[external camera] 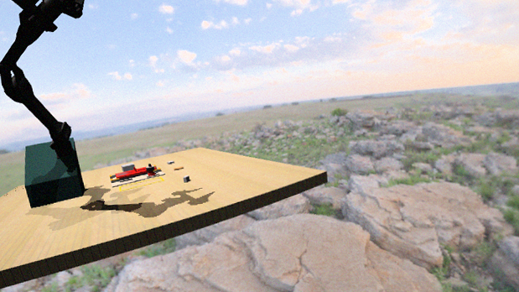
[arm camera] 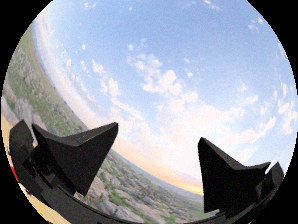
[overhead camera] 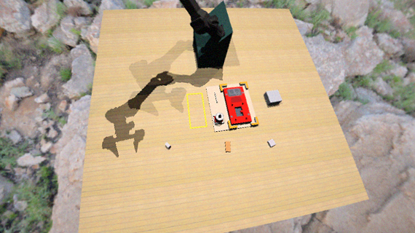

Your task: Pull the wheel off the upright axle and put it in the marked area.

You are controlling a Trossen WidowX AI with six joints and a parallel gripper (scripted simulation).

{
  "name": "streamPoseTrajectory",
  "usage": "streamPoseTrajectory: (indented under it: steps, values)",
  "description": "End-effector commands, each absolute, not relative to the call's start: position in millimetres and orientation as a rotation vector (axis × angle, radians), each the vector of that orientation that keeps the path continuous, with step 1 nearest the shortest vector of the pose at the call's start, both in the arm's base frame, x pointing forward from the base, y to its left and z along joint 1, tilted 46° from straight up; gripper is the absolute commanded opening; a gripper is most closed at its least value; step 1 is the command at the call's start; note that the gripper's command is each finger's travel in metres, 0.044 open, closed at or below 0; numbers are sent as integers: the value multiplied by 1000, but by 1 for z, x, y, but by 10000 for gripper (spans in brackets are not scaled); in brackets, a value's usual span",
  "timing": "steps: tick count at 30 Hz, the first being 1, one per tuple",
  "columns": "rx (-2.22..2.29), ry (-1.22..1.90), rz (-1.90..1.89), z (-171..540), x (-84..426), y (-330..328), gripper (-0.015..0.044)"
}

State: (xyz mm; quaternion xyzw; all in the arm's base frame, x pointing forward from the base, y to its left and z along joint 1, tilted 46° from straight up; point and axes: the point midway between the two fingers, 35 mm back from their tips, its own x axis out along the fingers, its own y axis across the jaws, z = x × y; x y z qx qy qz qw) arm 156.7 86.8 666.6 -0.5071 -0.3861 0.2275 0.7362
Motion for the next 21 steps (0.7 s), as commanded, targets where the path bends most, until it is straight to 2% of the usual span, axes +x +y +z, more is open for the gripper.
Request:
streamPoseTrajectory:
  steps: [1, 4, 21]
  values:
    - [-1112, -847, 499, 666, 157, 86, 374]
    - [-1078, -822, 493, 664, 168, 82, 300]
    - [-677, -464, 394, 605, 301, 27, 300]
